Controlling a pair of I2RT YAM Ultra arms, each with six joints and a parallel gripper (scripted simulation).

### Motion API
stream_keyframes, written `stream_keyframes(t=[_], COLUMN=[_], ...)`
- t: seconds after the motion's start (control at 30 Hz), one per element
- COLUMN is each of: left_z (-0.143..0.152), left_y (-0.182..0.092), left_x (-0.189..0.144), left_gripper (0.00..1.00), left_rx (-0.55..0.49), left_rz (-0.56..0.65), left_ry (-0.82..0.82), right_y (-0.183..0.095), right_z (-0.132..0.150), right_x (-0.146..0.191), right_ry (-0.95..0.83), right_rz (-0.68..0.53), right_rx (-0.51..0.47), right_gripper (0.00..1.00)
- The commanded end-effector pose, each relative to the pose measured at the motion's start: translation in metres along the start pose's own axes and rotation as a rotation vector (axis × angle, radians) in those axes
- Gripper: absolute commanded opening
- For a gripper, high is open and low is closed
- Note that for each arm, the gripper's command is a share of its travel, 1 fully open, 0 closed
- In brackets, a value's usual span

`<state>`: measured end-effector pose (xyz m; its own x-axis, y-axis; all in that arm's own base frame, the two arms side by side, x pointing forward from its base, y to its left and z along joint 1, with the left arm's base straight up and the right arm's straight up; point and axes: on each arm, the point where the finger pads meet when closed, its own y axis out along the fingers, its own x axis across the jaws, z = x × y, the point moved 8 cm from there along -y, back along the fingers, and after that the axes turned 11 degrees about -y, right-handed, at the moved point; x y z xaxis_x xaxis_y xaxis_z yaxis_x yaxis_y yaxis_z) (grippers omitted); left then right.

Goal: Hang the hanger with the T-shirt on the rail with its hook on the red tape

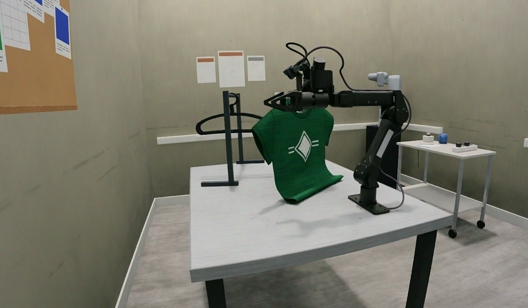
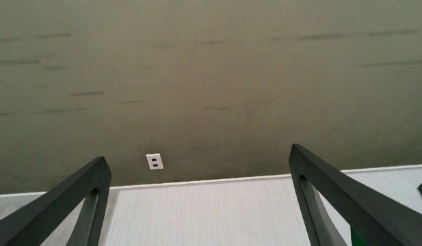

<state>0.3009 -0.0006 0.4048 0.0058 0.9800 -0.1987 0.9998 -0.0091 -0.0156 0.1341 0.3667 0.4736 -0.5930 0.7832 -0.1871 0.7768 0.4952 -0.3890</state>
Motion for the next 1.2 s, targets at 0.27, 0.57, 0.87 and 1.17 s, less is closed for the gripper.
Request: stream_keyframes(t=[0.27, 0.57, 0.87, 1.17], left_z=[-0.004, -0.004, -0.001, 0.004], left_y=[-0.002, -0.002, -0.005, -0.022], left_x=[-0.001, -0.001, -0.005, -0.030], left_gripper=[1.00, 1.00, 1.00, 1.00], left_rx=[-0.015, -0.015, 0.004, 0.033], left_rz=[0.004, 0.004, 0.024, 0.119], left_ry=[-0.001, -0.001, -0.012, -0.031], right_y=[-0.006, -0.011, -0.019, -0.032], right_z=[-0.005, -0.011, -0.011, 0.009], right_x=[-0.005, -0.009, -0.018, -0.043], right_ry=[0.019, 0.039, 0.068, 0.098], right_rz=[-0.001, 0.004, 0.029, 0.134], right_rx=[-0.022, -0.045, -0.056, -0.021], right_gripper=[0.00, 0.01, 0.01, 0.01])
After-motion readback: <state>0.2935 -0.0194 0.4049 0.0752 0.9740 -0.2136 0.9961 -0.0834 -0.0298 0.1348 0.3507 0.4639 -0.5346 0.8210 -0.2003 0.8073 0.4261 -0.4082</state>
